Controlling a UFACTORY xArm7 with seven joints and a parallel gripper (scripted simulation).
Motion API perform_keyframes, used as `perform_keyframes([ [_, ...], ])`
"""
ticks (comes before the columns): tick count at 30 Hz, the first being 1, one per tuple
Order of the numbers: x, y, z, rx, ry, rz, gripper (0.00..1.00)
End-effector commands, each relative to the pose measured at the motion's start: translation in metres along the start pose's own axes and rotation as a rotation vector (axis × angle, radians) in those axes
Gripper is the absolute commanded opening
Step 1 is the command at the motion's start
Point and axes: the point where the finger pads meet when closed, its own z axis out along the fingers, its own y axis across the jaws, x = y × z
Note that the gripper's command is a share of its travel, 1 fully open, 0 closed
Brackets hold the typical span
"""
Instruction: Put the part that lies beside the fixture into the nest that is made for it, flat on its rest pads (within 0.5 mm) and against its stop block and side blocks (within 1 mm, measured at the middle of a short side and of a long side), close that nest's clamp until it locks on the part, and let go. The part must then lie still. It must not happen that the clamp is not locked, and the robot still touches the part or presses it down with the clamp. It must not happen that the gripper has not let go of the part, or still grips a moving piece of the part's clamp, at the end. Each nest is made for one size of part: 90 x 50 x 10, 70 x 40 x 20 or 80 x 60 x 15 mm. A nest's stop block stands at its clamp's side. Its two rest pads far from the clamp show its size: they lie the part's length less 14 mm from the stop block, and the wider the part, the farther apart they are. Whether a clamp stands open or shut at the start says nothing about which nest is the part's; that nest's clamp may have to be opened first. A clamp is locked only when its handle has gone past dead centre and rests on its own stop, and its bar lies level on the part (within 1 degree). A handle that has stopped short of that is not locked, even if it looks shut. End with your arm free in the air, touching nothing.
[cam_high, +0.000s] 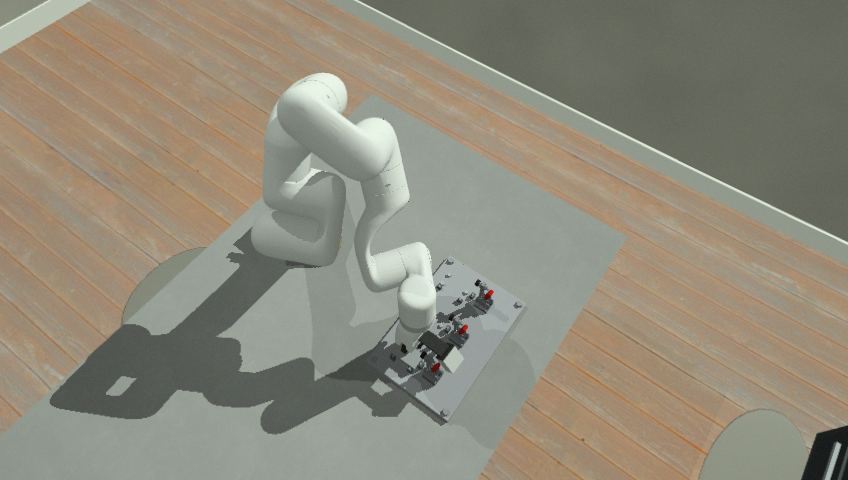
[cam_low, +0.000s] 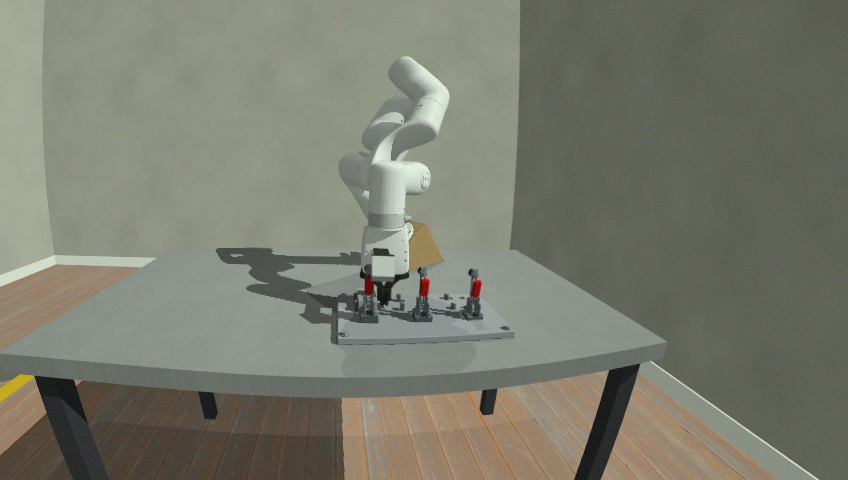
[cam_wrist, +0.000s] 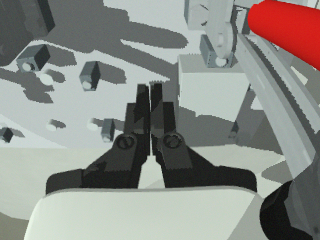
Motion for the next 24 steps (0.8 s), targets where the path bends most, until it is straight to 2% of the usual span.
perform_keyframes([
  [1, 0.0012, -0.0004, -0.0002, 0.001, 0.003, 0.0, 0.0],
  [24, 0.0013, 0.0045, -0.0002, 0.001, 0.003, 0.0, 0.0],
])
